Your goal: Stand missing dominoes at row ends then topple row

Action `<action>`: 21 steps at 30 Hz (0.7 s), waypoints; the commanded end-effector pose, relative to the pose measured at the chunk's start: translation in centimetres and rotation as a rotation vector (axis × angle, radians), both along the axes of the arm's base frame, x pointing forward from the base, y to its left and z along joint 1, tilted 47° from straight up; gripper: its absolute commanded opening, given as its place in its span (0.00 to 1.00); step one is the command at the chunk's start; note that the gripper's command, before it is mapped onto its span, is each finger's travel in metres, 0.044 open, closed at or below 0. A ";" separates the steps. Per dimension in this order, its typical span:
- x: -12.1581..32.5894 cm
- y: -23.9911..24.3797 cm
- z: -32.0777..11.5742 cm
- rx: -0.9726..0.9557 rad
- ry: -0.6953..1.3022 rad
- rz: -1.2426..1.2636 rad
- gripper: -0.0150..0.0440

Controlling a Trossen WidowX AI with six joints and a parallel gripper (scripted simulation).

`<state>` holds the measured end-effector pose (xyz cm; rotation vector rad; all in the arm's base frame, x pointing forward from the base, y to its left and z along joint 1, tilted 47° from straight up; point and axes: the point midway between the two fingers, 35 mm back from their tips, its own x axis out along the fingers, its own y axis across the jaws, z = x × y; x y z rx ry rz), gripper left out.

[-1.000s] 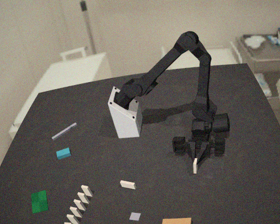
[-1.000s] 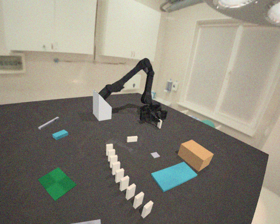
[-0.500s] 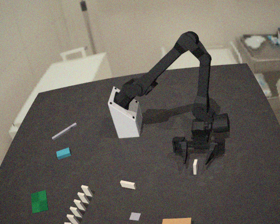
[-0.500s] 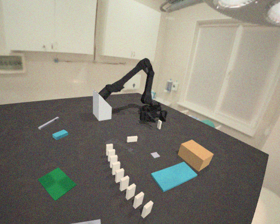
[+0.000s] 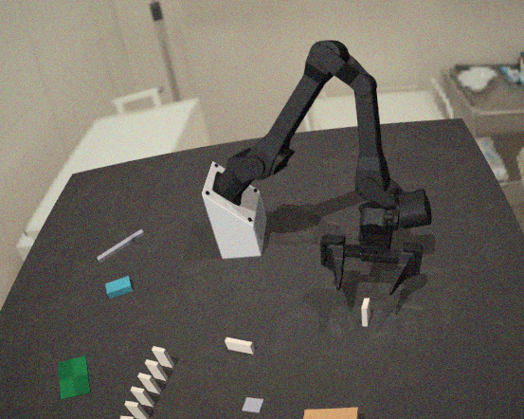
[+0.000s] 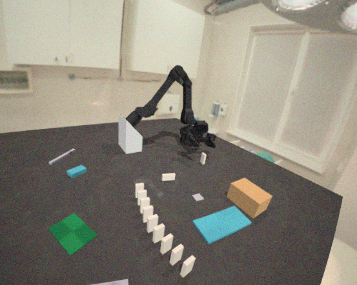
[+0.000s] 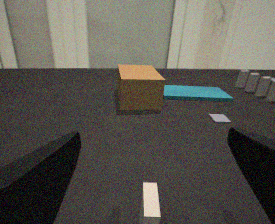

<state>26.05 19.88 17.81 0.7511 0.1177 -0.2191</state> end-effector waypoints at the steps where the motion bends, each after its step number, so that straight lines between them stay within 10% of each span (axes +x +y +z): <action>1: 1.3 0.9 0.0 -0.168 0.107 0.117 1.00; 21: 3.2 2.6 0.1 -1.035 0.339 1.493 1.00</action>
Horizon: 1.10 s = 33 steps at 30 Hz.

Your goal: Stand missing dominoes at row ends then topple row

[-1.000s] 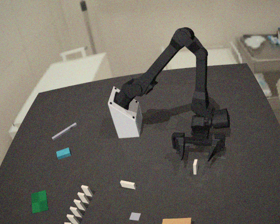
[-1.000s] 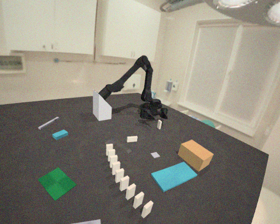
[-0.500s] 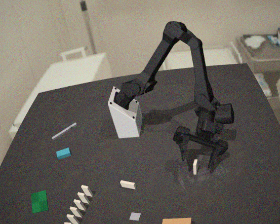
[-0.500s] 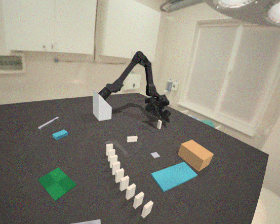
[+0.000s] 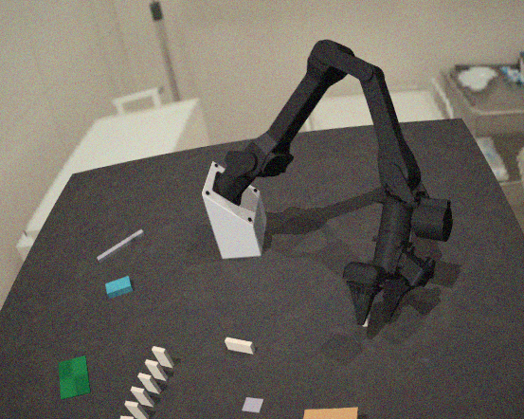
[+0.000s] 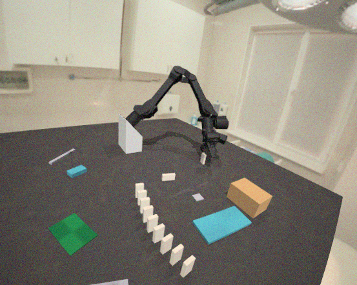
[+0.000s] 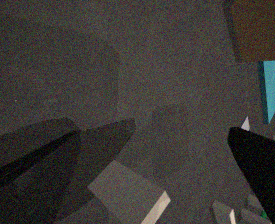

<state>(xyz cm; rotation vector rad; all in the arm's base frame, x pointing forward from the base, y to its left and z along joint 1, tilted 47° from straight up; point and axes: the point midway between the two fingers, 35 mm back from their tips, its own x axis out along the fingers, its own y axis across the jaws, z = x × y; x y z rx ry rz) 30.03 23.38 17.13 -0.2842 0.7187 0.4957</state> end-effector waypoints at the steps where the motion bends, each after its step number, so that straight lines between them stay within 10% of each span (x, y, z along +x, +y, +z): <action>1: -0.9 -1.5 0.9 -0.078 0.125 0.567 1.00; 10: -1.9 -7.4 3.3 0.129 0.175 0.820 1.00; 33: -1.5 -2.6 -1.0 0.133 0.173 0.820 1.00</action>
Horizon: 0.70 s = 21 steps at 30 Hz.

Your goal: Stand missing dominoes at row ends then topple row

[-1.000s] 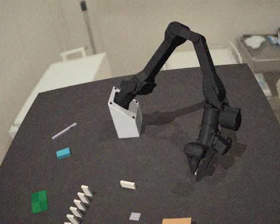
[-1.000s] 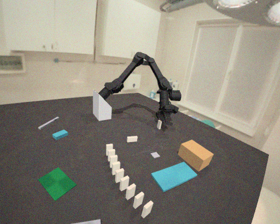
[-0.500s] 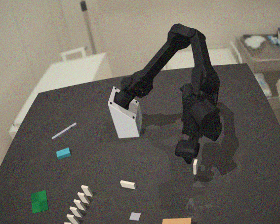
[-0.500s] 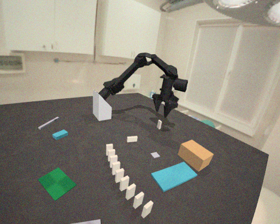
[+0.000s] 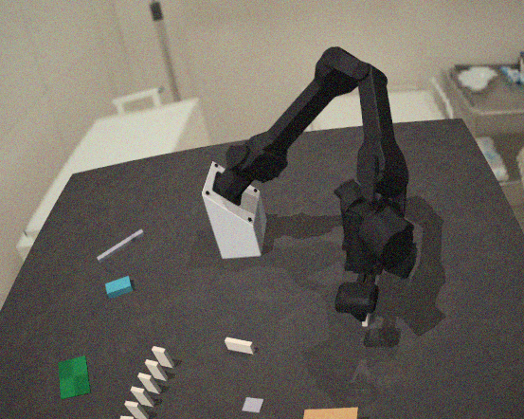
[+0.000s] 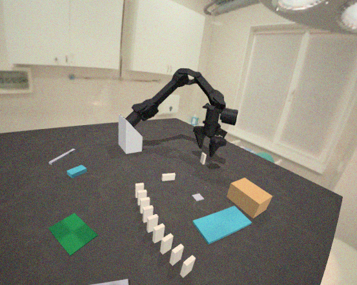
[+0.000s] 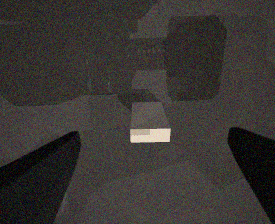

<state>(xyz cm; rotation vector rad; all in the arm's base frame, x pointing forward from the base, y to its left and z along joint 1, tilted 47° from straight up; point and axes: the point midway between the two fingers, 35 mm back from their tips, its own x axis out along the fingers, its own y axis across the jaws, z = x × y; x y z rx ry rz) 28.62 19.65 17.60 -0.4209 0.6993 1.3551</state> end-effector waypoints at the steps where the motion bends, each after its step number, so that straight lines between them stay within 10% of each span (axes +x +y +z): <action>1: -0.1 1.1 -1.5 -0.003 0.015 -0.004 1.00; 14: -0.1 2.2 -2.5 -0.002 0.016 -0.004 1.00; 21: -0.1 2.2 -2.5 -0.002 0.016 -0.004 0.69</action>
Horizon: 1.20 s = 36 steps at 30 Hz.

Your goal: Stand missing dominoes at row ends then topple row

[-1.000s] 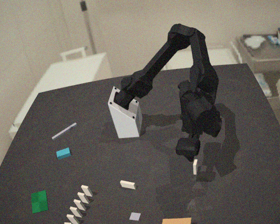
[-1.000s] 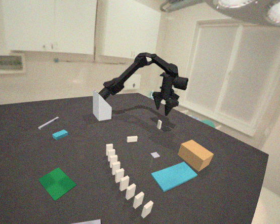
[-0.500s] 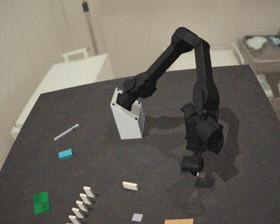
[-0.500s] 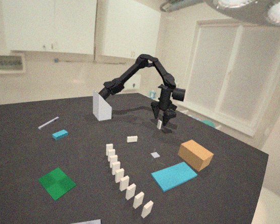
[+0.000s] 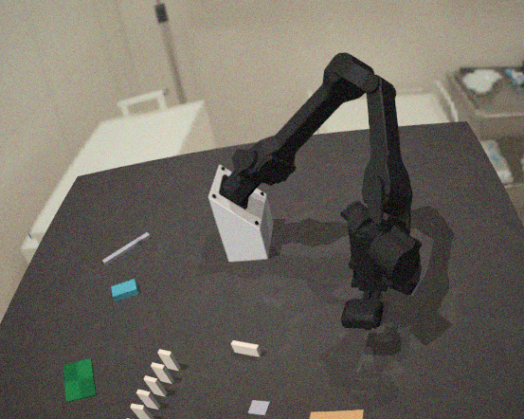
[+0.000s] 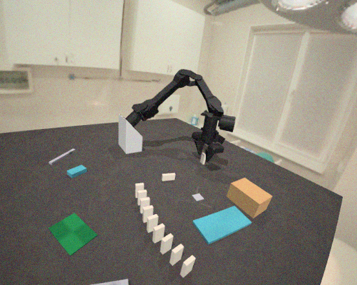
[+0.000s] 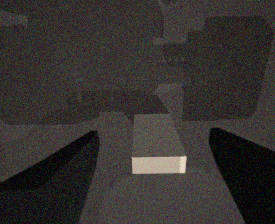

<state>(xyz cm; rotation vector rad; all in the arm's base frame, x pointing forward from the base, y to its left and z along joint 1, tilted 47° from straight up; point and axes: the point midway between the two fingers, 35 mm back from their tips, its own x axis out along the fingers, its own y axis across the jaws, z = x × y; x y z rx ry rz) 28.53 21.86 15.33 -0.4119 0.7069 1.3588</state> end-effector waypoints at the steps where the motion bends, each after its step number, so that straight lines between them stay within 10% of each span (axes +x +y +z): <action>1: 0.0 0.0 -0.2 -0.004 0.004 -0.004 0.64; 6: 0.0 0.0 -0.2 -0.004 0.004 -0.004 0.44; 36: 0.9 -11.4 7.4 -0.019 0.085 -0.083 0.44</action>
